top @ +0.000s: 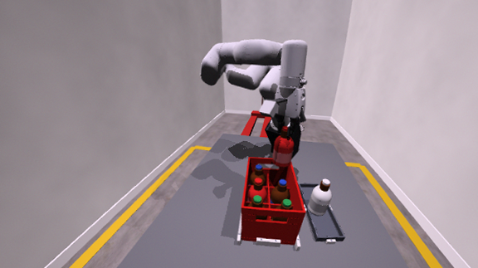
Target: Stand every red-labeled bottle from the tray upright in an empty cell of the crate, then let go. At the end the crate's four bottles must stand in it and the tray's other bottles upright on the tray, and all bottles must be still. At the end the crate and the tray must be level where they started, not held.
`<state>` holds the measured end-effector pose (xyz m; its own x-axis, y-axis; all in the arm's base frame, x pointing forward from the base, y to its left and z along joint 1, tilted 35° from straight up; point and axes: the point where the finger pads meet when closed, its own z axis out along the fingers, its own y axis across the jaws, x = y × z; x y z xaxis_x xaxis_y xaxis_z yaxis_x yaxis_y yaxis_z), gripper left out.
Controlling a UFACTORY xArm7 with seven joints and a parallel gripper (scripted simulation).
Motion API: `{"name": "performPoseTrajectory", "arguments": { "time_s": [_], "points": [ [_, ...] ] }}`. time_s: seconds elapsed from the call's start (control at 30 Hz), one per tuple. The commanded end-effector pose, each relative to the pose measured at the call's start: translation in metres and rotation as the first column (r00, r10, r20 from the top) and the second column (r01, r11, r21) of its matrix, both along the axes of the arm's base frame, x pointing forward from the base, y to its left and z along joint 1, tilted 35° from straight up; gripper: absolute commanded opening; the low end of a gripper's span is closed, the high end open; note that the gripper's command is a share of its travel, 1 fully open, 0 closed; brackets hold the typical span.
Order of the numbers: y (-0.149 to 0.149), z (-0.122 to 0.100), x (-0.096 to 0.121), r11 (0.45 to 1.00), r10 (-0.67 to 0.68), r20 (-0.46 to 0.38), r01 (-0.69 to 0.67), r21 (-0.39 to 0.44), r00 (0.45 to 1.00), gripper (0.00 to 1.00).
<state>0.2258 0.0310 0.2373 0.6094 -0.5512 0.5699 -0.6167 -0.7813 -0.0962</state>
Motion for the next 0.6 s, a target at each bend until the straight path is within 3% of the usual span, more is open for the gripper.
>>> {"name": "performPoseTrajectory", "arguments": {
  "time_s": [0.0, 0.57],
  "points": [
    [0.0, 0.0, 0.001, 1.0, 0.0, 0.003, 0.0, 0.001, 1.0, 0.0],
    [-0.004, -0.01, 0.007, 1.0, 0.0, 0.003, 0.0, 0.001, 1.0, 0.0]
  ]
}}
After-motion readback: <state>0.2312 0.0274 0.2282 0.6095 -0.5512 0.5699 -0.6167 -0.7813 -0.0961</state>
